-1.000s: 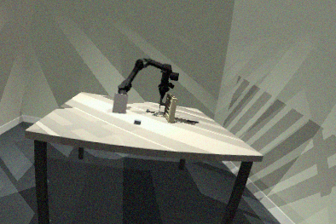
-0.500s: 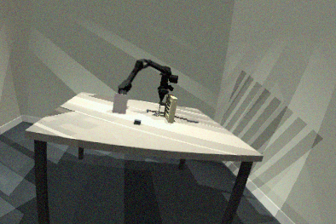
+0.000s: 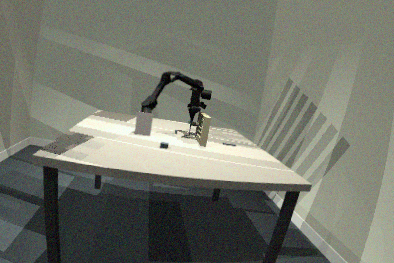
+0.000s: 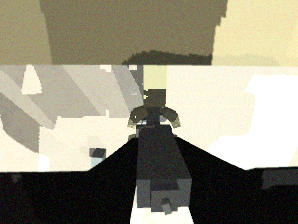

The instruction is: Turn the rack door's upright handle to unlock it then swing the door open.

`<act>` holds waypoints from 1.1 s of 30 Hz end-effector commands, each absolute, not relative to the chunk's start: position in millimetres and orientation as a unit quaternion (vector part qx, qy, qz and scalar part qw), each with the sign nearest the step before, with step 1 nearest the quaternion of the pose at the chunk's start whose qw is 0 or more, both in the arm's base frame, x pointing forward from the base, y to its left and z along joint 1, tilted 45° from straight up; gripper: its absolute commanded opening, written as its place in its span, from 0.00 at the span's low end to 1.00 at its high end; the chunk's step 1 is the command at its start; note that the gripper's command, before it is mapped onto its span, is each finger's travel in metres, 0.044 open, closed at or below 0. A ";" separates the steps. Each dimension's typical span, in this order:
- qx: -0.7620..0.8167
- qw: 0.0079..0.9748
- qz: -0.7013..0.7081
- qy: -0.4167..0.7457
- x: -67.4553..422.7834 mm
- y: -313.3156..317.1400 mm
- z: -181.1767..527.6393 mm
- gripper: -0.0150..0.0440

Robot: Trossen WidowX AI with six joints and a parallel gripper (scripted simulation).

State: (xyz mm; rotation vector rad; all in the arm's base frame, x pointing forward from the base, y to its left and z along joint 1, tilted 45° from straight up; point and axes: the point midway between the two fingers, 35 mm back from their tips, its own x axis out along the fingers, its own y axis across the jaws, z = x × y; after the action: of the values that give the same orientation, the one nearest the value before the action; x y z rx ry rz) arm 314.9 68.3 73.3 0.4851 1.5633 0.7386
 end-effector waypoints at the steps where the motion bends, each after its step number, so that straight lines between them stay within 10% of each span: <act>1: 0.213 0.623 0.321 0.681 314.5 69.0 72.8 0.28; 33: -0.270 0.600 0.699 0.279 314.5 69.1 72.7 0.28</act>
State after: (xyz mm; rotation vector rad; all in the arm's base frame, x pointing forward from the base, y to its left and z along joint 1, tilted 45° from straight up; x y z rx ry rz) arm 314.6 68.5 73.3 -0.4174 0.8562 1.4950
